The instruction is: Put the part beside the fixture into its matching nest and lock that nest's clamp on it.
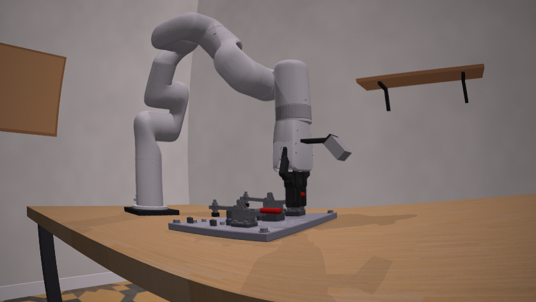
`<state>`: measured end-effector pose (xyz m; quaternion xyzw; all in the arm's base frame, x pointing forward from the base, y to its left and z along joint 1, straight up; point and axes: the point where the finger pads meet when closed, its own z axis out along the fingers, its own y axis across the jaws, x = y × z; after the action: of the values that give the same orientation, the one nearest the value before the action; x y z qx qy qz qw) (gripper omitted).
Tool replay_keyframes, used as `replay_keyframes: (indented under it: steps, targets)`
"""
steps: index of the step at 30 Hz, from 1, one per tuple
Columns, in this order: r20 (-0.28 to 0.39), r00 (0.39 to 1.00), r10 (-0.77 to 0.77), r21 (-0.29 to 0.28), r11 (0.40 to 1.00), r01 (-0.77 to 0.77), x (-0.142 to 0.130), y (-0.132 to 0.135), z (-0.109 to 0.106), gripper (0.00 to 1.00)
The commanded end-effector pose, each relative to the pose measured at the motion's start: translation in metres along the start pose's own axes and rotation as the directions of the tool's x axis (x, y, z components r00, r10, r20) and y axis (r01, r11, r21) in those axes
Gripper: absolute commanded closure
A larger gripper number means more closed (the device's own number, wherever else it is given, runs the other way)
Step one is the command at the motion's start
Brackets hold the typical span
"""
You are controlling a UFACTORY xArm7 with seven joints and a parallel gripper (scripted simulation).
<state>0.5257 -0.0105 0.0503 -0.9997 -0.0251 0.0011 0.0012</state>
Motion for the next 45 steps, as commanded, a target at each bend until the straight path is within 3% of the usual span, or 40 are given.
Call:
replay_keyframes:
  steps: [1,45]
  targets:
    - [-0.003,1.000,0.000,0.000,1.000,0.000,0.0018,0.0001,0.0005,1.00]
    - [-0.003,1.000,0.000,0.000,1.000,0.000,0.0036,0.0001,0.0050,1.00]
